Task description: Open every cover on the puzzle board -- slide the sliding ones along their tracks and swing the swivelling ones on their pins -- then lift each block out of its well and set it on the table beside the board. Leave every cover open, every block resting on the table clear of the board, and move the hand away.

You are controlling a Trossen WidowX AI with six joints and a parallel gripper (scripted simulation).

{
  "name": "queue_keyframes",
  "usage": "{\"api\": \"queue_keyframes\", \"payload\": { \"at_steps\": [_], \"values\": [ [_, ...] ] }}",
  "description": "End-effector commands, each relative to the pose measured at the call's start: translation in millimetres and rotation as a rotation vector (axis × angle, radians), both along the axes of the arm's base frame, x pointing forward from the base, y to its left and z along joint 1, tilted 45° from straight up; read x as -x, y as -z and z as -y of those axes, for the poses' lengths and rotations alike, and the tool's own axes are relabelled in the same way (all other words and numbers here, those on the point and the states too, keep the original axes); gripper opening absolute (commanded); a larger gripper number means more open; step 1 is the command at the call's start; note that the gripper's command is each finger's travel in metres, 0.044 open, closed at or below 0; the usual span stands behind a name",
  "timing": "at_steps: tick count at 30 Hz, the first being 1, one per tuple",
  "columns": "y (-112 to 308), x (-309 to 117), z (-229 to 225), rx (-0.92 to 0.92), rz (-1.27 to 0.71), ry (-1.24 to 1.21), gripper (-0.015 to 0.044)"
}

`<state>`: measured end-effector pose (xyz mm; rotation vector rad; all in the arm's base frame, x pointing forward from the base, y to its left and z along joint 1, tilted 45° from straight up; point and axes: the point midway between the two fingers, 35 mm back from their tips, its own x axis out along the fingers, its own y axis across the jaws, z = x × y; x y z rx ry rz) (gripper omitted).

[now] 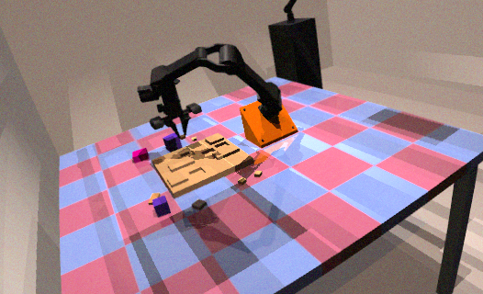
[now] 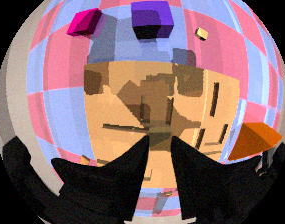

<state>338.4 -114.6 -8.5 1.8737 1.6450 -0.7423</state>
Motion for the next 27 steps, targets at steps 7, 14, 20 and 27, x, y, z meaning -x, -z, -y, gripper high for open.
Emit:
{"api": "queue_keyframes", "payload": {
  "at_steps": [7,14,20,27],
  "values": [
    [2.5,11.0,20.2,0.015,0.004,0.001,0.008],
    [17.5,27.3,37.2,0.025,0.002,0.004,0.008],
    [30.2,42.6,50.5,0.031,0.0,0.005,0.008],
    [44.9,62.0,64.5,0.035,-0.002,0.006,0.008]
  ]
}}
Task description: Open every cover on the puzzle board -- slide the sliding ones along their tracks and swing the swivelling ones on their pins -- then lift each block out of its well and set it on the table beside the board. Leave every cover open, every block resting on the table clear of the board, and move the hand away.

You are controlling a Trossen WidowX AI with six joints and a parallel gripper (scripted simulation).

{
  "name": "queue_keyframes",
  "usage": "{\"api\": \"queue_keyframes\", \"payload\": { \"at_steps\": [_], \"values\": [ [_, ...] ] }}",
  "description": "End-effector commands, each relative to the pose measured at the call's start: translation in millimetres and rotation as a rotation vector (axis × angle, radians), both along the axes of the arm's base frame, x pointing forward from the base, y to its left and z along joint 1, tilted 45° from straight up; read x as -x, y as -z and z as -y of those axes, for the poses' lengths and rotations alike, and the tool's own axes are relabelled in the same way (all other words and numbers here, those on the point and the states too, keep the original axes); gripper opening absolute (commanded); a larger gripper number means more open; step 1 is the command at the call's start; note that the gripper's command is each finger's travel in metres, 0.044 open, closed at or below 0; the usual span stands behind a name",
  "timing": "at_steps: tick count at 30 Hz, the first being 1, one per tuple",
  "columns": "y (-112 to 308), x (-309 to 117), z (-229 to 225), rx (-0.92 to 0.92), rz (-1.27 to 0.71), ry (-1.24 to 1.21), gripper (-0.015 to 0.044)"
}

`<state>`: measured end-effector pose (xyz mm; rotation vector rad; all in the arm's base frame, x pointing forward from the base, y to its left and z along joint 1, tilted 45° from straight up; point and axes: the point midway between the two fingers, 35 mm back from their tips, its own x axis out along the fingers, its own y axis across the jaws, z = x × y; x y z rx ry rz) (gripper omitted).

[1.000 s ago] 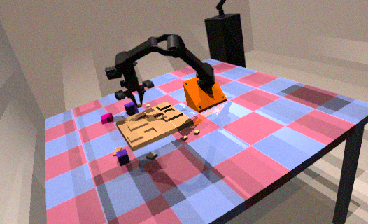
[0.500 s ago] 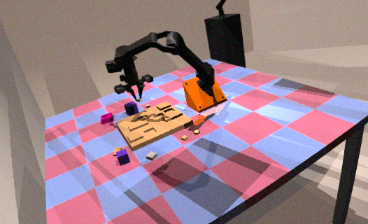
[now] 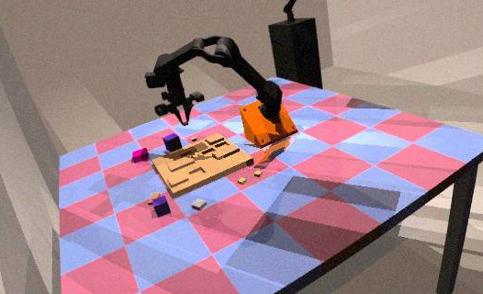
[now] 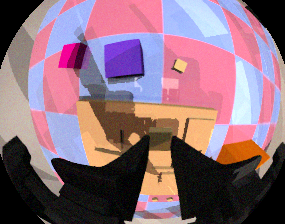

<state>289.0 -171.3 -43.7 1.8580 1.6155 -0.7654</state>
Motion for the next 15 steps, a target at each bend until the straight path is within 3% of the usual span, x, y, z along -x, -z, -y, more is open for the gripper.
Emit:
{"api": "queue_keyframes", "payload": {
  "at_steps": [1,15],
  "values": [
    [11.7,15.5,9.8,0.003,-0.005,-0.001,0.008],
    [40.0,58.7,31.4,0.001,-0.008,-0.003,0.008]
  ]
}}
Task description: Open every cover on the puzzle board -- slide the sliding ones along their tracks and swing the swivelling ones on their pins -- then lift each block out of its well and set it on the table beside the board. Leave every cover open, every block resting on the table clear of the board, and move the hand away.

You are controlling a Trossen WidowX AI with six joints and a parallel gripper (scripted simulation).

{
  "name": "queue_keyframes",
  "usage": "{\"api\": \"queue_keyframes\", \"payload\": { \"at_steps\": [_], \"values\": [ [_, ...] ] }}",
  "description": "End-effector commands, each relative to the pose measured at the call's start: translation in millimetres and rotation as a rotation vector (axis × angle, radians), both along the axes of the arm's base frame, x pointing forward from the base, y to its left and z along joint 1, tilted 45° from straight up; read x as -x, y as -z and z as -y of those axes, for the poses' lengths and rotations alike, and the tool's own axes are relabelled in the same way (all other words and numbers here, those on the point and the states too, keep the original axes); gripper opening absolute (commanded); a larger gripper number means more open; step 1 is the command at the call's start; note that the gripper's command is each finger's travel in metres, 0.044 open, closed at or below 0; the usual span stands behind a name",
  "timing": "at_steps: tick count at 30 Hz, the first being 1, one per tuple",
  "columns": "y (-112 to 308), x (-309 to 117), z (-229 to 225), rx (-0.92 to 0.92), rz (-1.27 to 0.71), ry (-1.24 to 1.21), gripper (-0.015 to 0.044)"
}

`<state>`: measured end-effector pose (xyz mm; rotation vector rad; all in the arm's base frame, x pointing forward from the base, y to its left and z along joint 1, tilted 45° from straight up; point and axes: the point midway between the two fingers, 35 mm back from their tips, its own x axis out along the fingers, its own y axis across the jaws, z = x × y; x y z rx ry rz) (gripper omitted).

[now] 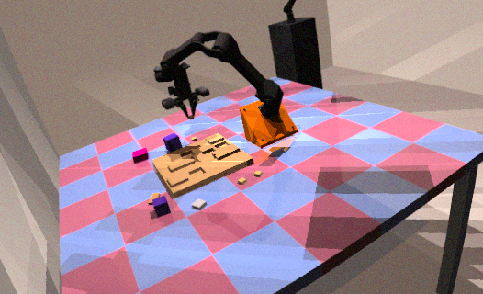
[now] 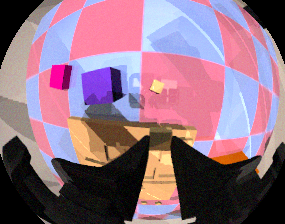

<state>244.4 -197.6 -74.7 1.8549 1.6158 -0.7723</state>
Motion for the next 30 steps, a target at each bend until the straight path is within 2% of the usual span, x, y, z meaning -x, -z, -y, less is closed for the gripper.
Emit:
{"api": "queue_keyframes", "payload": {
  "at_steps": [1,15,30],
  "values": [
    [11.0,17.3,6.2,-0.003,-0.004,-0.004,0.008],
    [35.5,61.0,17.3,-0.016,-0.001,-0.009,0.008],
    [49.4,57.8,7.0,-0.016,0.0,-0.008,0.008]
  ]
}}
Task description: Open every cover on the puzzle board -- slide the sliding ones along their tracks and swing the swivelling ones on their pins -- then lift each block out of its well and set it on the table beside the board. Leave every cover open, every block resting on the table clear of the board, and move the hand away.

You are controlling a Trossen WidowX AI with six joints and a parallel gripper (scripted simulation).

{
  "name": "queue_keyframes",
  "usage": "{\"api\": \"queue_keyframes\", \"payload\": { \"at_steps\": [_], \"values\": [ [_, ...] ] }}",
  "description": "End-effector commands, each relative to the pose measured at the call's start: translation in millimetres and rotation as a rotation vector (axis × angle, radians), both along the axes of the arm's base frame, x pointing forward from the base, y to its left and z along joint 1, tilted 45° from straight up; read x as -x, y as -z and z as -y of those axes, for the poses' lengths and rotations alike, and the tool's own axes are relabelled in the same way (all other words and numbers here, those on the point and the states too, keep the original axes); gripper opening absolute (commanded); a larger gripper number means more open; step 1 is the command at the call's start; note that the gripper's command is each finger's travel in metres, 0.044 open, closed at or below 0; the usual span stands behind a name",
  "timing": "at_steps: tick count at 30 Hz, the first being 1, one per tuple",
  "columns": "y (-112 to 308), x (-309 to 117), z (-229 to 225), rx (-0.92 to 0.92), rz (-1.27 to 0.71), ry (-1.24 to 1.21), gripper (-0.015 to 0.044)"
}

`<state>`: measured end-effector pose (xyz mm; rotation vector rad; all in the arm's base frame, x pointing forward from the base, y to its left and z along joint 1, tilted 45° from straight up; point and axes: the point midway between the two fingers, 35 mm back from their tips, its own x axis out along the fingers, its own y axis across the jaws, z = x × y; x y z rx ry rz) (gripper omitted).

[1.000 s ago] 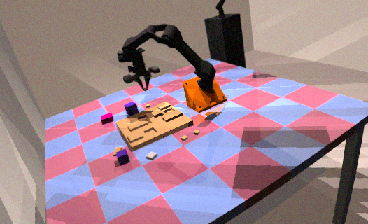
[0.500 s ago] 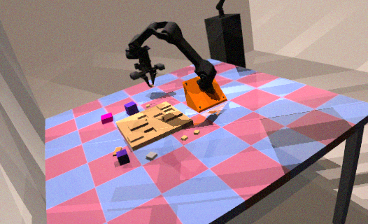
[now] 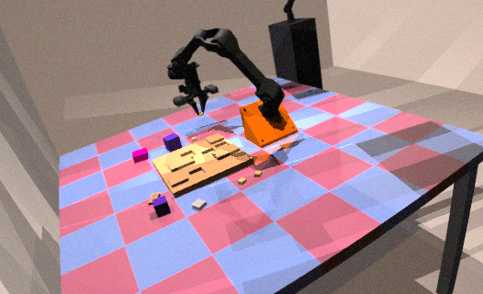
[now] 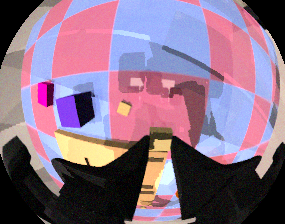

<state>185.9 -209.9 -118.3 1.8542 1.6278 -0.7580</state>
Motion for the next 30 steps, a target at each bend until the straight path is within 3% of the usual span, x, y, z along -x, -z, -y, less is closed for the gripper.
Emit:
{"api": "queue_keyframes", "payload": {
  "at_steps": [1,30],
  "values": [
    [7.1,-1.0,-6.3,-0.005,-0.004,0.0,0.008],
    [42.3,-7.6,-38.8,-0.006,-0.002,0.001,0.008]
  ]
}}
